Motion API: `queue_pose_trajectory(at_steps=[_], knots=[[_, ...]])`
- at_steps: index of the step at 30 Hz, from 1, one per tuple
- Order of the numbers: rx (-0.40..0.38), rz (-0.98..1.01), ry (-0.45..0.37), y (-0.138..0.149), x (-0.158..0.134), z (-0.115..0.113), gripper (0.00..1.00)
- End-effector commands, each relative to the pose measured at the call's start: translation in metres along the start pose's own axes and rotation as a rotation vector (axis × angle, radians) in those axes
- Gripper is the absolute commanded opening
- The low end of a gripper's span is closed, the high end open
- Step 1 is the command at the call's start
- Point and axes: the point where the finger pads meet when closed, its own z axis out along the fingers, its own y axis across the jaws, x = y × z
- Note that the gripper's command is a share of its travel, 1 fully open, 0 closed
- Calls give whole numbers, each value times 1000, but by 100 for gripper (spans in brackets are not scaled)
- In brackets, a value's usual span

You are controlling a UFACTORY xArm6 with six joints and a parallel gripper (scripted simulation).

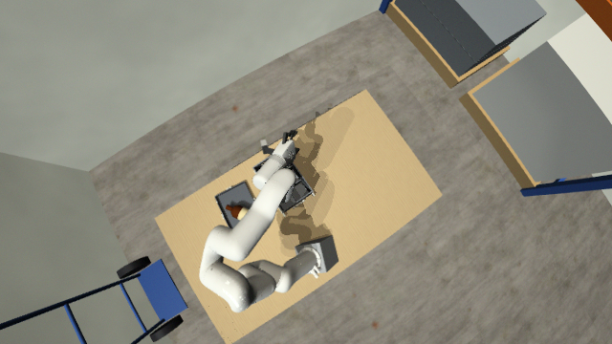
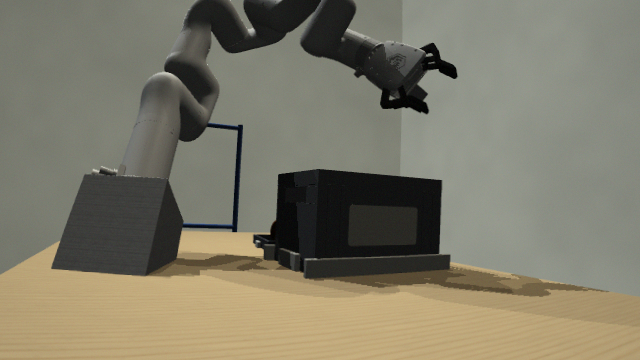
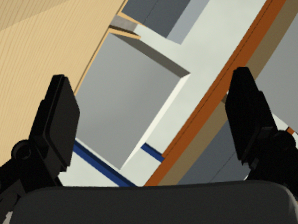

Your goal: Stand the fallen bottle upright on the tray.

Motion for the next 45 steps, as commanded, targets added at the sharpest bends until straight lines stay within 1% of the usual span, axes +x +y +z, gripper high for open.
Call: queue_pose_trajectory(at_steps=[1,19,21,26,32,34,38,39,45], knots=[[-4,1,0,2,0,-1,100],[-5,-5,4,2,2,-1,100],[-13,-41,25,4,12,-3,100],[-58,-247,148,7,69,-18,100],[-93,-410,246,3,113,-34,100],[-93,-410,246,3,113,-34,100],[-125,-563,337,-5,152,-51,100],[-129,-582,348,-6,157,-53,100],[-129,-582,348,-6,157,-53,100]])
